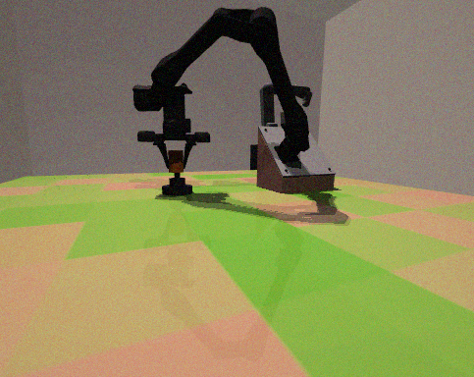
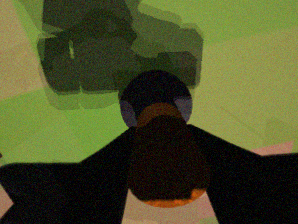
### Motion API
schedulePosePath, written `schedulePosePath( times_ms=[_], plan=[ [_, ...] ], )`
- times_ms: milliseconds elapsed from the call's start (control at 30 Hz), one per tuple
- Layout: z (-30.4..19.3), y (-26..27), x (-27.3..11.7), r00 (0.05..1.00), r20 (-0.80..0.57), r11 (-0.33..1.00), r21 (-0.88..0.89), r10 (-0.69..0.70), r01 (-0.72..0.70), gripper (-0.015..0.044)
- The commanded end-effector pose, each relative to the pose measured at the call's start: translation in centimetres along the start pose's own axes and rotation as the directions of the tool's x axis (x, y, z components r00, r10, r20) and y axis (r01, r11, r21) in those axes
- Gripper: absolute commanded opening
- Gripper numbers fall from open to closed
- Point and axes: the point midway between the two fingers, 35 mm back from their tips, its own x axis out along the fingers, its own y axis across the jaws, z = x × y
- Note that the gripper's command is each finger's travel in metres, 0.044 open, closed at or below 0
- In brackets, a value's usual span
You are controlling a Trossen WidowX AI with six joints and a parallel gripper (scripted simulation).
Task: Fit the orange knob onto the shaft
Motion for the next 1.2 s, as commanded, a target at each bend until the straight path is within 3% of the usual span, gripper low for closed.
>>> schedulePosePath(
  times_ms=[0, 367, 600, 1167],
  plan=[
    [-0.09, 0.04, 0.03, 1.0, 0.002, 1.0, 0.005, -0.004, 0.004, 0.0],
    [-0.21, 0.35, -0.41, 1.0, 0.001, 1.0, -0.005, -0.004, 0.004, 0.0],
    [-0.18, 0.28, -0.57, 1.0, 0.001, 0.979, -0.203, -0.004, 0.004, 0.0],
    [-0.19, 0.16, 0.1, 1.0, 0.002, 0.979, -0.203, -0.004, 0.005, 0.0]
  ],
)
